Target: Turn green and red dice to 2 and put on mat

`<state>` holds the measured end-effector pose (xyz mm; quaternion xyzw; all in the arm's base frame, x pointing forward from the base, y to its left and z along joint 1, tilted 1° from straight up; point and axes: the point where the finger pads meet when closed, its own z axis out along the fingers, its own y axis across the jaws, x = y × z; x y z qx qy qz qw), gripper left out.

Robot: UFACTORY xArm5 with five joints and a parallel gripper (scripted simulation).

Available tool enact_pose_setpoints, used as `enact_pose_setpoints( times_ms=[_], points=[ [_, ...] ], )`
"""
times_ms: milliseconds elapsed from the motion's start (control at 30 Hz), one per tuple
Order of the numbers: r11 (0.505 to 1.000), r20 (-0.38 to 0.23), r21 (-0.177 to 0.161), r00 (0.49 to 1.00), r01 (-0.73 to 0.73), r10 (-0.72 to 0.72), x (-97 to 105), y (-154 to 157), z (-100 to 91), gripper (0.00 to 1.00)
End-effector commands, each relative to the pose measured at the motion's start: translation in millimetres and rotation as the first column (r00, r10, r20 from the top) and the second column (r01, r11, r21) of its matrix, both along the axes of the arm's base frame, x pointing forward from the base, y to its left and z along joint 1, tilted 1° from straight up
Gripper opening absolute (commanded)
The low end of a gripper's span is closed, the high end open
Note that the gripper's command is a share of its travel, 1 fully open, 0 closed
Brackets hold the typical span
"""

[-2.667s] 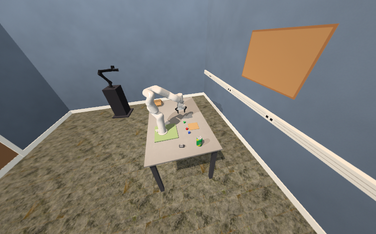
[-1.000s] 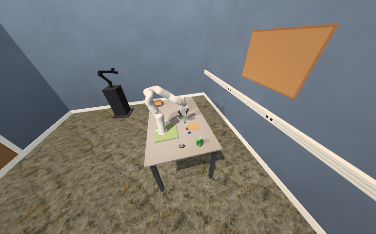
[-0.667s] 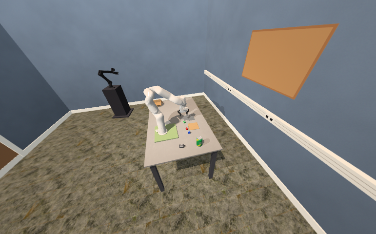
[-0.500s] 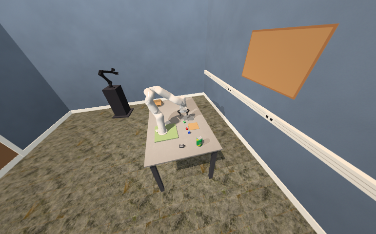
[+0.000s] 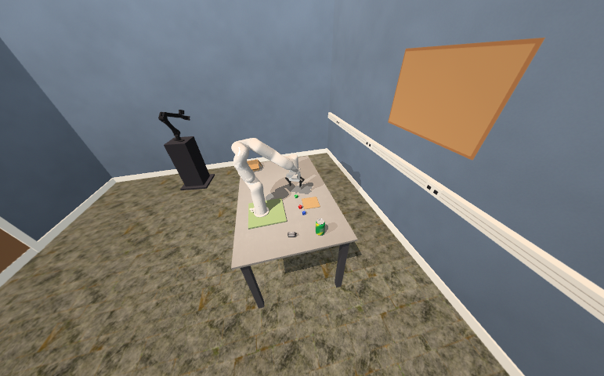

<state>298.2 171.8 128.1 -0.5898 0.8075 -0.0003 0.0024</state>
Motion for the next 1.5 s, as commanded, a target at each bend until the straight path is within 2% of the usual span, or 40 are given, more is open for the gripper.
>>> enact_pose_setpoints(
  times_ms=[0,233,300,367,433,733,767,800,867,900,933,1067,1100,1133,1200,1233,1300,1367,1467],
  points=[
    [0.987,0.003,0.003,0.987,0.163,-0.163,1,0,-1.4,1.00],
    [0.936,0.001,0.004,0.936,0.352,-0.352,2,0,-4.5,1.00],
    [0.936,0.001,0.004,0.936,0.352,-0.352,2,0,-4.5,1.00],
    [0.896,0.001,0.005,0.896,0.445,-0.445,2,0,-6.1,1.00],
    [0.882,0.000,0.005,0.882,0.471,-0.471,2,0,-6.6,1.00],
    [0.736,-0.001,0.006,0.736,0.676,-0.676,2,0,-10.6,1.00],
    [0.736,-0.002,0.006,0.736,0.677,-0.677,2,0,-10.6,1.00],
    [0.700,-0.002,0.006,0.700,0.714,-0.714,2,0,-11.4,1.00],
    [0.700,-0.002,0.006,0.700,0.714,-0.714,2,0,-11.4,1.00],
    [0.676,-0.002,0.006,0.676,0.737,-0.737,2,0,-12.0,1.00],
    [0.626,-0.003,0.006,0.626,0.780,-0.780,2,0,-13.0,1.00],
    [0.549,-0.004,0.006,0.549,0.836,-0.836,2,-1,-14.5,1.00],
    [0.543,-0.004,0.006,0.543,0.840,-0.840,2,-1,-14.6,1.00],
    [0.503,-0.004,0.006,0.504,0.864,-0.864,2,-1,-15.3,1.00],
    [0.472,-0.004,0.006,0.472,0.882,-0.882,2,-1,-15.9,1.00],
    [0.435,-0.005,0.006,0.435,0.901,-0.901,2,-1,-16.6,1.00],
    [0.399,-0.005,0.006,0.399,0.917,-0.917,2,-1,-17.2,1.00],
    [0.337,-0.006,0.006,0.338,0.941,-0.941,2,-1,-18.2,1.00],
    [0.325,-0.006,0.006,0.325,0.946,-0.946,2,-1,-18.5,1.00]
  ],
)
